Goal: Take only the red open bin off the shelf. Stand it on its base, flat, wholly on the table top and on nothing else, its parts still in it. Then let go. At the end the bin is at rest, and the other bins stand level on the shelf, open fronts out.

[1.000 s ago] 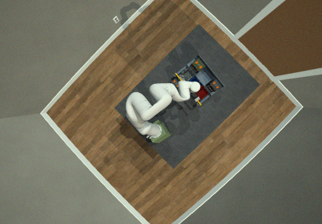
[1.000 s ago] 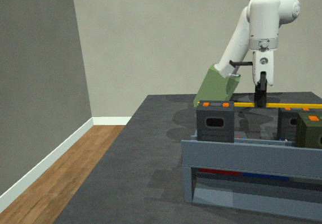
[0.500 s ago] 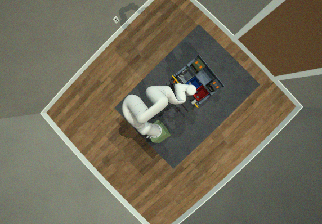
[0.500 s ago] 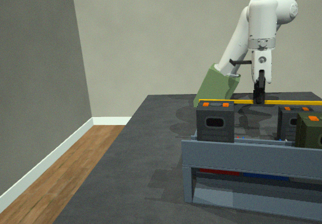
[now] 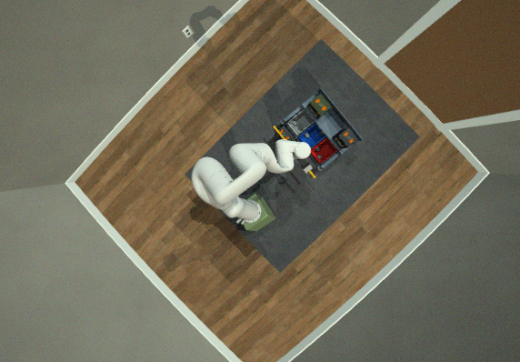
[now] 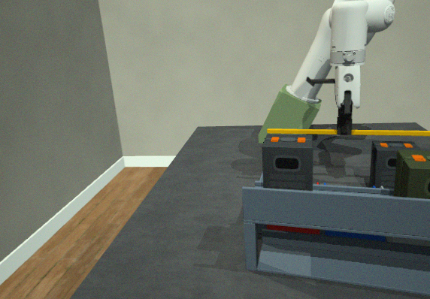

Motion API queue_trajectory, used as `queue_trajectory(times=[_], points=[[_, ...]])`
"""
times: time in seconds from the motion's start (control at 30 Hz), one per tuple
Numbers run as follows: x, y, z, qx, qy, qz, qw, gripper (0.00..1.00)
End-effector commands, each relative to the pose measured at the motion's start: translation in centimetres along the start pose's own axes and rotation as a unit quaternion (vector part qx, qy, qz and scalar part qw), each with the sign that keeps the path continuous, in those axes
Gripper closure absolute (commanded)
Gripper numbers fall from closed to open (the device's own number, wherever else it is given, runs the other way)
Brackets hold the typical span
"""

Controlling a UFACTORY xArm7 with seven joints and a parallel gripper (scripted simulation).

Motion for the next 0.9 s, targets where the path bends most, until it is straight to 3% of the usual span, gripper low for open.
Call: queue_trajectory(times=[0.0,0.23,0.4,0.8,0.87], points=[[0.1,-0.3,0.8,-0.005,0.000,0.000,1.000,1.00],[0.1,-0.3,0.8,-0.005,0.000,0.000,1.000,1.00],[0.3,-0.2,4.7,-0.005,0.000,0.000,1.000,1.00],[0.3,-0.2,4.7,-0.005,0.000,0.000,1.000,1.00],[0.4,-0.2,6.2,-0.005,0.000,0.000,1.000,1.00]])
Point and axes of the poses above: the point where the finger pads meet when closed, its own y axis out along the fingers, its own z axis across the jaws, x = y × z, the point moved 9 cm from there along -y, back along the fingers, and after that the axes turned 3 degrees about -y, right-handed, at the moved point
